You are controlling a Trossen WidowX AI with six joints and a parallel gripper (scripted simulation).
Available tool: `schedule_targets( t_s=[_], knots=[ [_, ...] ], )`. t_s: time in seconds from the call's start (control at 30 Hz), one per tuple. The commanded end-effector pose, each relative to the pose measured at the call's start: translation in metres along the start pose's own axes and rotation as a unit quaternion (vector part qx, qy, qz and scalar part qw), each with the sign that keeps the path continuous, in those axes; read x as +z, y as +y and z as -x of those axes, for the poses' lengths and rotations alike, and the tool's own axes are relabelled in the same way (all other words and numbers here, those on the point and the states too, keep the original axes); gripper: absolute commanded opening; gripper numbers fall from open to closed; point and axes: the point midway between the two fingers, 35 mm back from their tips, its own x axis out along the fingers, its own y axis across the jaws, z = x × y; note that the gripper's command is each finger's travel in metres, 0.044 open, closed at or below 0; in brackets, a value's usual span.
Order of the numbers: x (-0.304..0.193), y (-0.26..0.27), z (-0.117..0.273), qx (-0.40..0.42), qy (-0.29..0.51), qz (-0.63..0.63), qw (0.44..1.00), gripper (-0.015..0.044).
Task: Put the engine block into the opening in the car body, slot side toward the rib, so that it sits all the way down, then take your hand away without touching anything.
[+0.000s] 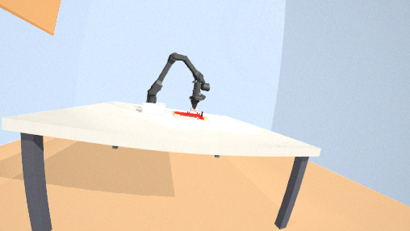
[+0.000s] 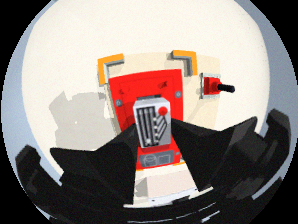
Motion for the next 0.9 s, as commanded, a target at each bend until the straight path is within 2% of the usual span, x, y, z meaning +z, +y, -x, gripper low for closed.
schedule_targets(
  t_s=[0.0, 0.87],
  knots=[
    [0.0001, 0.0010, -0.0010, 0.003, -0.001, 0.001, 1.000, 0.0160],
    [0.0001, 0.0011, -0.0087, 0.003, -0.001, 0.002, 1.000, 0.0160]
  ],
)
